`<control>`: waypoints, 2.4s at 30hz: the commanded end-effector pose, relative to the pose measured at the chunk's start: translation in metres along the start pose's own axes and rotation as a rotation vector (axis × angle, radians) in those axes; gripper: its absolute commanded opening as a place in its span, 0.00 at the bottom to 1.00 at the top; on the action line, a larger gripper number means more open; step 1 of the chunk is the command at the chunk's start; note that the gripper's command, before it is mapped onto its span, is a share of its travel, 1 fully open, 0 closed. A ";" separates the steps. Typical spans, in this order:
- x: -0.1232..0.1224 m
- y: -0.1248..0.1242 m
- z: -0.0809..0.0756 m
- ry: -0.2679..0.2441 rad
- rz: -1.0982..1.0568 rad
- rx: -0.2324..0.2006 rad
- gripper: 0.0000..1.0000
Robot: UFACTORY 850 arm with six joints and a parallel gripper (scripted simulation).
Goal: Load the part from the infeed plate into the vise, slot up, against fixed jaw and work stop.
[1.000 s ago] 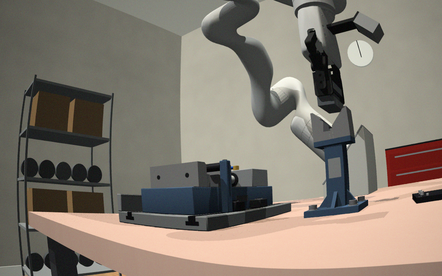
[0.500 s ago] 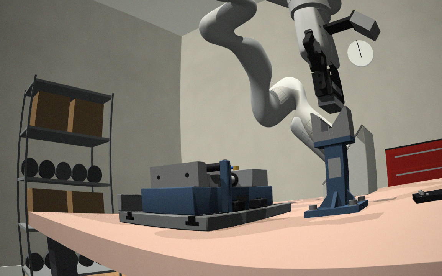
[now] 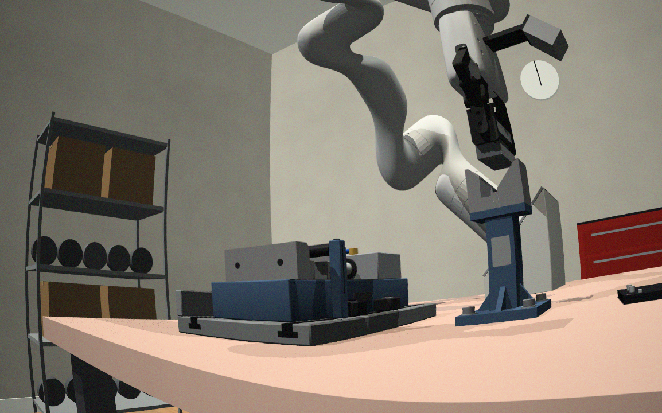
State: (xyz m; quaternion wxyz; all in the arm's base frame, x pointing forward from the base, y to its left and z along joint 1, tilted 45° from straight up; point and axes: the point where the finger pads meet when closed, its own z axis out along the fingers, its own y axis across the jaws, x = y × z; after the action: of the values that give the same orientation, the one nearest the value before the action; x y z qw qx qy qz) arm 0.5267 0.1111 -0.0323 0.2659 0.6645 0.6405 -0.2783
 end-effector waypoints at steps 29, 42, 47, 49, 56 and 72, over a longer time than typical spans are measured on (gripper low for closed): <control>-0.001 0.000 -0.001 0.029 0.001 -0.001 0.00; -0.002 0.000 -0.001 0.131 0.000 -0.001 0.00; -0.003 0.000 -0.001 0.167 0.000 -0.001 0.00; -0.003 0.000 -0.001 0.193 0.000 -0.002 0.00; -0.004 0.000 0.000 0.299 0.000 -0.002 0.00; -0.007 0.000 0.001 0.544 0.000 -0.002 0.00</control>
State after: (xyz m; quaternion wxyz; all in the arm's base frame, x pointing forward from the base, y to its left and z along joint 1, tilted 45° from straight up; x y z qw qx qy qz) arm 0.5261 0.1055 -0.0285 0.1033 0.7128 0.6858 -0.1045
